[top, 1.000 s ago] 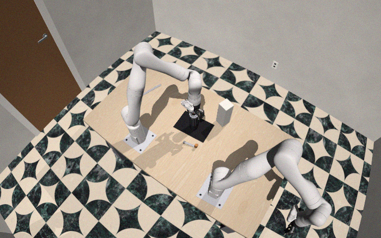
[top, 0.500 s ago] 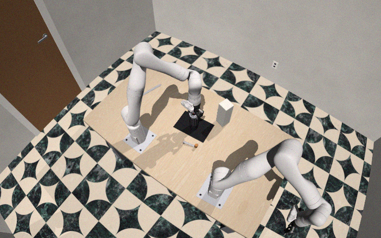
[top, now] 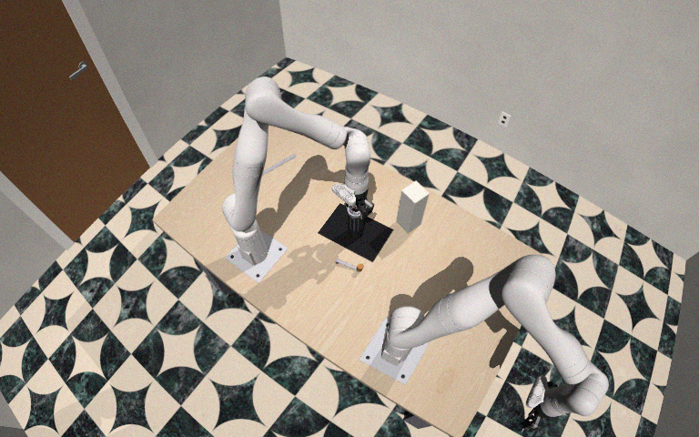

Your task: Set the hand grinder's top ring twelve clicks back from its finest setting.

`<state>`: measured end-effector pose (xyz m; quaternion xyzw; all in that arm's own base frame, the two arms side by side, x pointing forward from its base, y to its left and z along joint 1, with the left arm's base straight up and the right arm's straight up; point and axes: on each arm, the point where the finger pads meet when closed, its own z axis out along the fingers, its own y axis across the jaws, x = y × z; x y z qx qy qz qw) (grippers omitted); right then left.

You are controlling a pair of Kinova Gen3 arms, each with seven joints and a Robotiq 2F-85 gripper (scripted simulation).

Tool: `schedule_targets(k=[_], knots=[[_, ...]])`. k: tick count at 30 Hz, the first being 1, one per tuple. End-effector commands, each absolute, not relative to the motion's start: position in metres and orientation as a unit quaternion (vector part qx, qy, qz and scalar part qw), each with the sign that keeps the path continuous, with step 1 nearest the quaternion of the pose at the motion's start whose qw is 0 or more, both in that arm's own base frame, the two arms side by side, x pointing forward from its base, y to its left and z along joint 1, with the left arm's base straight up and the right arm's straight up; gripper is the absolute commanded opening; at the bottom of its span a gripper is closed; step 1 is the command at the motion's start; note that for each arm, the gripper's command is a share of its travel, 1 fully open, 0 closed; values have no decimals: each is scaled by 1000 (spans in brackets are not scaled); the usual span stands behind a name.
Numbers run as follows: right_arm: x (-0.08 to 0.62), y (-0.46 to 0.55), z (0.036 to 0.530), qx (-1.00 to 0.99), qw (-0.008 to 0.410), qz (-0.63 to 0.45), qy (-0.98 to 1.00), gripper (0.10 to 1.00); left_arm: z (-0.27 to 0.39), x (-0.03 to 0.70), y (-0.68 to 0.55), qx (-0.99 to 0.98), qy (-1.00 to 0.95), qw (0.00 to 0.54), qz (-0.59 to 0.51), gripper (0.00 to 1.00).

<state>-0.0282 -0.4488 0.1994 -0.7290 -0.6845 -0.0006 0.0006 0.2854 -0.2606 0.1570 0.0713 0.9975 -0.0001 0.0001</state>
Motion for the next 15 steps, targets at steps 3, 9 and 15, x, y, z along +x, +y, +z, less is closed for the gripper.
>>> schedule_targets(k=[3,9,15], knots=[[-28,-449,200,-729,0,0,-684,1000,157,286,-261,71,997,1,0,661],[-28,-449,200,-729,0,0,-684,1000,157,286,-261,45,999,1,0,661],[-28,-449,200,-729,0,0,-684,1000,157,286,-261,19,1000,1,-1,661]])
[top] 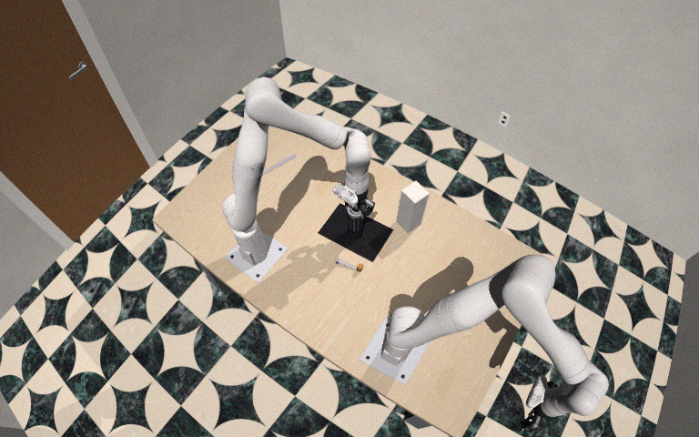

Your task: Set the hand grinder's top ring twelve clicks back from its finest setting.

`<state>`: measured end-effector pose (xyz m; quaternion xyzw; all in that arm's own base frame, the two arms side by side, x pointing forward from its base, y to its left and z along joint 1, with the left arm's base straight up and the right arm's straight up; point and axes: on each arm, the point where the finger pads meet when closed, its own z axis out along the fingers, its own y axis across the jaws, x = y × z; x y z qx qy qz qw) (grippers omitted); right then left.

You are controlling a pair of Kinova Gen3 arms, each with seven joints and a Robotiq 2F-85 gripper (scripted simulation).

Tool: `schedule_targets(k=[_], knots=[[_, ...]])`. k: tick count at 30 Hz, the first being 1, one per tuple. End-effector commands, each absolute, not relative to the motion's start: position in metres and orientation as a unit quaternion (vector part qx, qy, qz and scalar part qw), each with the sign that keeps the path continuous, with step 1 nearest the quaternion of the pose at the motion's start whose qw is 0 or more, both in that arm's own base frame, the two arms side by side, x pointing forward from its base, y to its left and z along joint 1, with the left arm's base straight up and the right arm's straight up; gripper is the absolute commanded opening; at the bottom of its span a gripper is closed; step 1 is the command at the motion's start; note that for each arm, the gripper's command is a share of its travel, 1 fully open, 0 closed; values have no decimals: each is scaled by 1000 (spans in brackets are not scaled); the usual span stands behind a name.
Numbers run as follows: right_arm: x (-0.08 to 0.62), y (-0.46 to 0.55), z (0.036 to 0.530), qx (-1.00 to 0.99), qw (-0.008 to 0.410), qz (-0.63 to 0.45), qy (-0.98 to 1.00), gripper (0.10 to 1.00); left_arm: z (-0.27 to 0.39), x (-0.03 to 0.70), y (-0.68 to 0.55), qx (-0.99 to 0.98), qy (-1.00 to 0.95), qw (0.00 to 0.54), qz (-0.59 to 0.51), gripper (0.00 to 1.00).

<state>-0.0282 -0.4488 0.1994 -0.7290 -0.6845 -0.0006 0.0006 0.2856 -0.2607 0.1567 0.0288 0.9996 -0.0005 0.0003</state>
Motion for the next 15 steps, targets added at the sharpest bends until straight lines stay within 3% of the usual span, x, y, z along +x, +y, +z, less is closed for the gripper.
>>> schedule_targets(k=[1,15], knots=[[-28,-449,200,-729,0,0,-684,1000,157,286,-261,18,1000,1,-1,661],[-28,-449,200,-729,0,0,-684,1000,157,286,-261,-51,999,1,-1,661]])
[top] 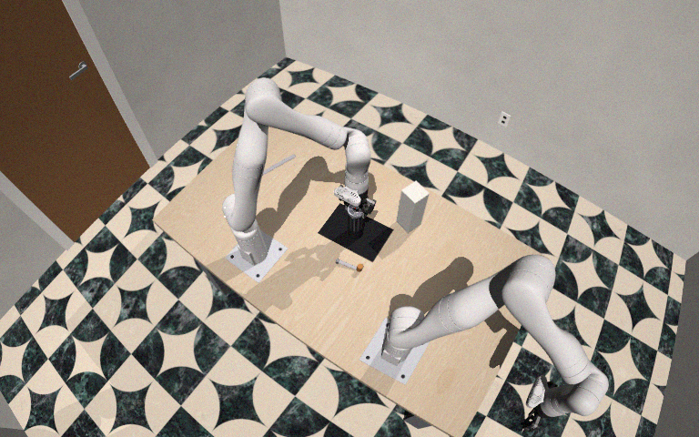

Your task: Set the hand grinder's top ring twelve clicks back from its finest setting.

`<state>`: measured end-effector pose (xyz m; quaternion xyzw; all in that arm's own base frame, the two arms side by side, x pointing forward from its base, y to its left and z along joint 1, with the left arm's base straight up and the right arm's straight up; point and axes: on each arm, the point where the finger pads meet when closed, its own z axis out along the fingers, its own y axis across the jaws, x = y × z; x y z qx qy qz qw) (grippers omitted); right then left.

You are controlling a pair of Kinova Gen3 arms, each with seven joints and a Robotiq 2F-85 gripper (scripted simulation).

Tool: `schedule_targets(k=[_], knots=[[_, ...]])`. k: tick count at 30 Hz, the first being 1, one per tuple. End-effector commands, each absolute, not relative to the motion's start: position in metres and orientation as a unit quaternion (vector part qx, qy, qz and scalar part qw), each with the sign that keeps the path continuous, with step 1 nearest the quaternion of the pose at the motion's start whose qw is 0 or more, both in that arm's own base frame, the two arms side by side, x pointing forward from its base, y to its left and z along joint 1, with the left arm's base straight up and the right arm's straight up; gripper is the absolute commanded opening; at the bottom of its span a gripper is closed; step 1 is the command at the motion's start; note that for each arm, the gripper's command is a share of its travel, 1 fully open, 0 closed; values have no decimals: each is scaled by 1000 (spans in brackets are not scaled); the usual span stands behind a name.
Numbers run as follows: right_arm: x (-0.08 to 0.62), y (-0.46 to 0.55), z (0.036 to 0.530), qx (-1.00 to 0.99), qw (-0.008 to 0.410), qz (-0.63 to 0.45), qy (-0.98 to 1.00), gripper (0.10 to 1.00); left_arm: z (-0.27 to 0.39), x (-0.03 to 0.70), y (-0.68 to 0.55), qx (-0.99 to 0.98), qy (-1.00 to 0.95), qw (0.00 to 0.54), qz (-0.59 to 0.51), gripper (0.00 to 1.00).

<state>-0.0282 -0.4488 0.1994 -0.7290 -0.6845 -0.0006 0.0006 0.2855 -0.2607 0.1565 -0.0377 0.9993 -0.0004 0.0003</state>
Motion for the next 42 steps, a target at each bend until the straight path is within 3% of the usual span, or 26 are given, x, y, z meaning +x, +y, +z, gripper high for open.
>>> schedule_targets(k=[1,42], knots=[[-28,-449,200,-729,0,0,-684,1000,157,286,-261,-58,998,1,-1,661],[-28,-449,200,-729,0,0,-684,1000,157,286,-261,-242,970,1,-1,661]])
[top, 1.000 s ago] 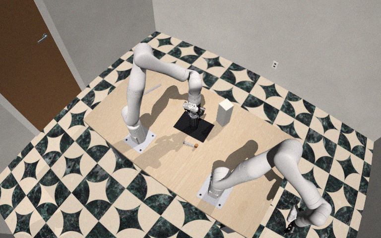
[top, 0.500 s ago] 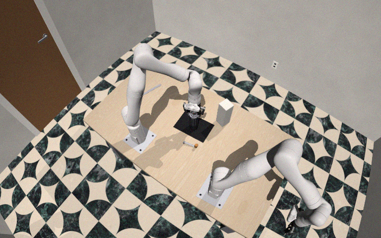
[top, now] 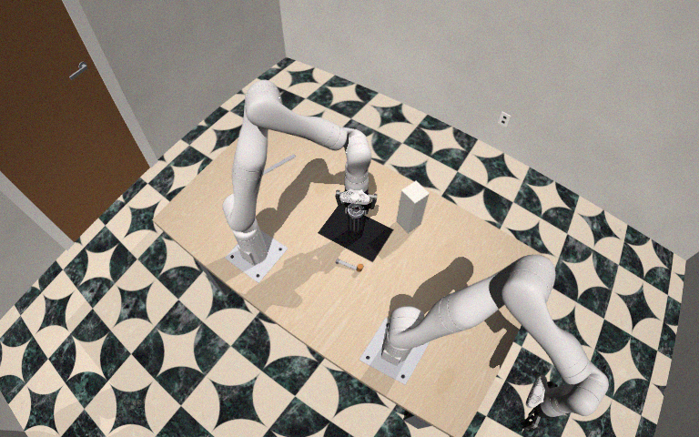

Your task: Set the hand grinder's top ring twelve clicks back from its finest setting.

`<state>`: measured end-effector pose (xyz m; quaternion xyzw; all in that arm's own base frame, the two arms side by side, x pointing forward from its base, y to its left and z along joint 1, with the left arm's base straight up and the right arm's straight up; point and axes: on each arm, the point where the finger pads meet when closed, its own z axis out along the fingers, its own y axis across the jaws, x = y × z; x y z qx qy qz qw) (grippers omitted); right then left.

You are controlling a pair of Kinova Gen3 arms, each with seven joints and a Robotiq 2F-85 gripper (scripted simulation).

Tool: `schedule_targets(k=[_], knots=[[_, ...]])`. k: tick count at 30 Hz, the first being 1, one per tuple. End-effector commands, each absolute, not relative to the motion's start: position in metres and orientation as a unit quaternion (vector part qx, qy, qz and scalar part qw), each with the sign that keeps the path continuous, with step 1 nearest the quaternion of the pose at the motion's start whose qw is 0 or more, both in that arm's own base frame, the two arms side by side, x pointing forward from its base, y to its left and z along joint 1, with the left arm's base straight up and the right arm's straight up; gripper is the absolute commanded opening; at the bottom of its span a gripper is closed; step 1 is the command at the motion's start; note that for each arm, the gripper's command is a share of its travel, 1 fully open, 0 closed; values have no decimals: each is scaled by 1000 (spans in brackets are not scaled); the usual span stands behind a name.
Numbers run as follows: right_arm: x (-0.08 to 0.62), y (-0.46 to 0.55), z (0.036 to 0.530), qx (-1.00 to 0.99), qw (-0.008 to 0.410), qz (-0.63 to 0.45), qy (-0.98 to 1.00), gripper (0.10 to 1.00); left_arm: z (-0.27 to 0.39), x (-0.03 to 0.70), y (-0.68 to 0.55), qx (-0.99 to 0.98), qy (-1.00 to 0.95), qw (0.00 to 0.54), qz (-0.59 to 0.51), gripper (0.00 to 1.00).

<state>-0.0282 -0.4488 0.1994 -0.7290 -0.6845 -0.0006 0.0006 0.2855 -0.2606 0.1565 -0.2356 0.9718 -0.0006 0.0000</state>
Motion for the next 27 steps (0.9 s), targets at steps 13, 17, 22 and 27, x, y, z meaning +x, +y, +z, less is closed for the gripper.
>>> schedule_targets(k=[13,17,22,27], knots=[[-28,-449,200,-729,0,0,-684,1000,157,286,-261,-299,954,0,-1,661],[-28,-449,200,-729,0,0,-684,1000,157,286,-261,-317,948,0,-1,661],[-28,-449,200,-729,0,0,-684,1000,157,286,-261,-341,940,0,-1,661],[-28,-449,200,-729,0,0,-684,1000,157,286,-261,-364,932,0,-1,661]])
